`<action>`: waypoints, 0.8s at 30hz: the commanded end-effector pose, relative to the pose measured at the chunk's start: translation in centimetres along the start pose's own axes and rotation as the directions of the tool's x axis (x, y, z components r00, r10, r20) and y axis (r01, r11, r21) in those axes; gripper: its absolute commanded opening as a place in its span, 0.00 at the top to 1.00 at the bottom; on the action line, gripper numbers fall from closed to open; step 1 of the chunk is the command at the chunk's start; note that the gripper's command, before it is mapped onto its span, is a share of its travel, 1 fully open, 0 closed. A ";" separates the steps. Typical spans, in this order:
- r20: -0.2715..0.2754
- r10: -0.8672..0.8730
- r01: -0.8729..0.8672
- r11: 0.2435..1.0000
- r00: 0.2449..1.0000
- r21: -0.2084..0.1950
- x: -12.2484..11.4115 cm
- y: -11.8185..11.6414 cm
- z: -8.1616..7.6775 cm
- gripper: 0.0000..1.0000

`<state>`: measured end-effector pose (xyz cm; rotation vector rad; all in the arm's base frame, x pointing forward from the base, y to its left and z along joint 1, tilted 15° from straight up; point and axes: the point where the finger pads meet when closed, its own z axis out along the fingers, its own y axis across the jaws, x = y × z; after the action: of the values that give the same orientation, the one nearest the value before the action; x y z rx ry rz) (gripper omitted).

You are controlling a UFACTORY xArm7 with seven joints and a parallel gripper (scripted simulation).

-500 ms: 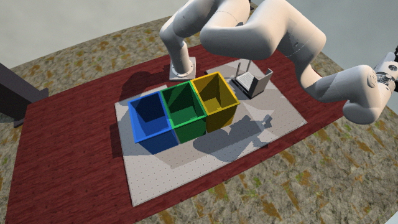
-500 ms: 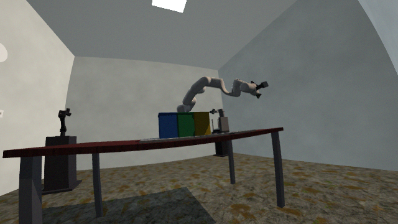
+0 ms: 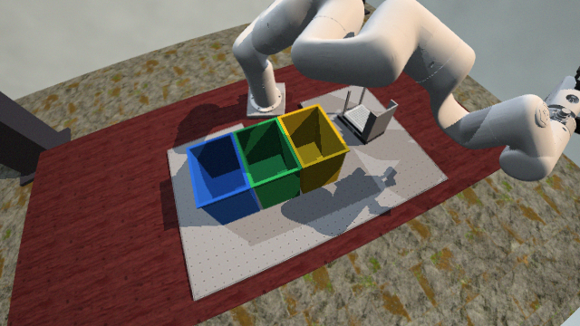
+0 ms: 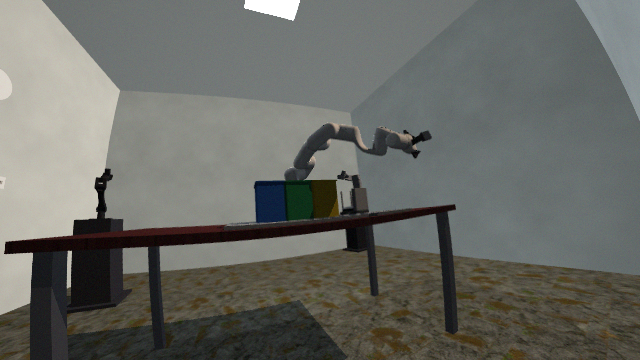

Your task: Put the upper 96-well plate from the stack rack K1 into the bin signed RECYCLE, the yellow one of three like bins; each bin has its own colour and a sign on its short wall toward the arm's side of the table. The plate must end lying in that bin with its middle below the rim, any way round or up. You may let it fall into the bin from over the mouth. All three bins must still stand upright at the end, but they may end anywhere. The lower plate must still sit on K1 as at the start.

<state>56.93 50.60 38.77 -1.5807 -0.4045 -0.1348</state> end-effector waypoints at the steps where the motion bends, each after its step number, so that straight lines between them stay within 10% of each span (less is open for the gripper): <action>1: 0.000 -0.005 0.005 1.000 1.000 0.002 0.1 -0.4 0.0 0.00; 24: 0.159 0.212 -0.169 0.955 0.964 -0.245 -8.7 -3.6 0.6 0.00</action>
<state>49.23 49.79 38.89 -1.8376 -0.3799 0.1045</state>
